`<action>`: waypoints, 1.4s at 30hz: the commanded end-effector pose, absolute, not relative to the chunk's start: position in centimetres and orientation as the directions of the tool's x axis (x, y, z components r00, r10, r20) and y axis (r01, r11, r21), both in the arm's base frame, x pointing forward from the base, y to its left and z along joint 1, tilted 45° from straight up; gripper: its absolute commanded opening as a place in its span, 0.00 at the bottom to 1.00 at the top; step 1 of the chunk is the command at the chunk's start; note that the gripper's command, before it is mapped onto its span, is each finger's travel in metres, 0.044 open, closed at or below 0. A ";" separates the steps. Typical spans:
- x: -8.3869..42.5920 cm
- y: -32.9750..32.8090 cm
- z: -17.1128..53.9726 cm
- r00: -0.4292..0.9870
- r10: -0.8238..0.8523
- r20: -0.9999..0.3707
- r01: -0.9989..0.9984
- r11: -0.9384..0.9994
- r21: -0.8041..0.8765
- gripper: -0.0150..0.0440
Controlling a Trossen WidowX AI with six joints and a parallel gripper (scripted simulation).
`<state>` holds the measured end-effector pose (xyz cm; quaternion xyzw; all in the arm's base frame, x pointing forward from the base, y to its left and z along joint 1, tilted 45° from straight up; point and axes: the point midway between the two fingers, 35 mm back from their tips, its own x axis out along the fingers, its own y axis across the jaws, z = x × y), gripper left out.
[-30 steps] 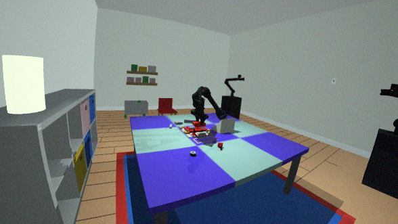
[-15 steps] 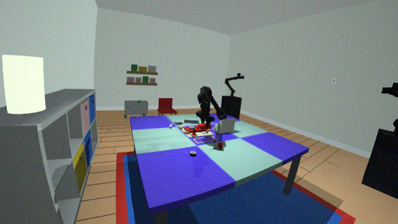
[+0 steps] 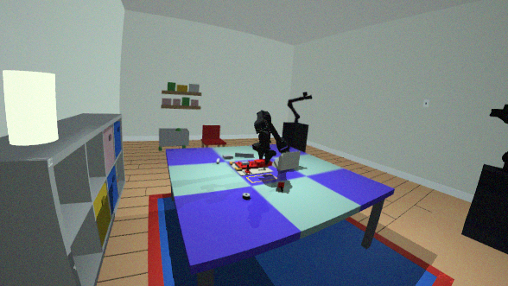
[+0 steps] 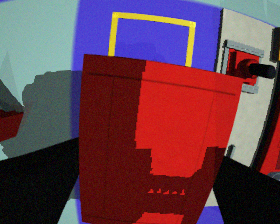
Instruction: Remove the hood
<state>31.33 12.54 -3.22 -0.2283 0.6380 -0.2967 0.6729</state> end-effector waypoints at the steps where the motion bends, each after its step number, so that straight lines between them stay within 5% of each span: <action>1: 31.3 12.4 -3.5 0.008 -0.690 -0.724 0.111 0.720 -0.685 0.25; 42: 31.5 10.5 -5.5 0.009 -0.689 -0.724 0.111 0.720 -0.685 0.25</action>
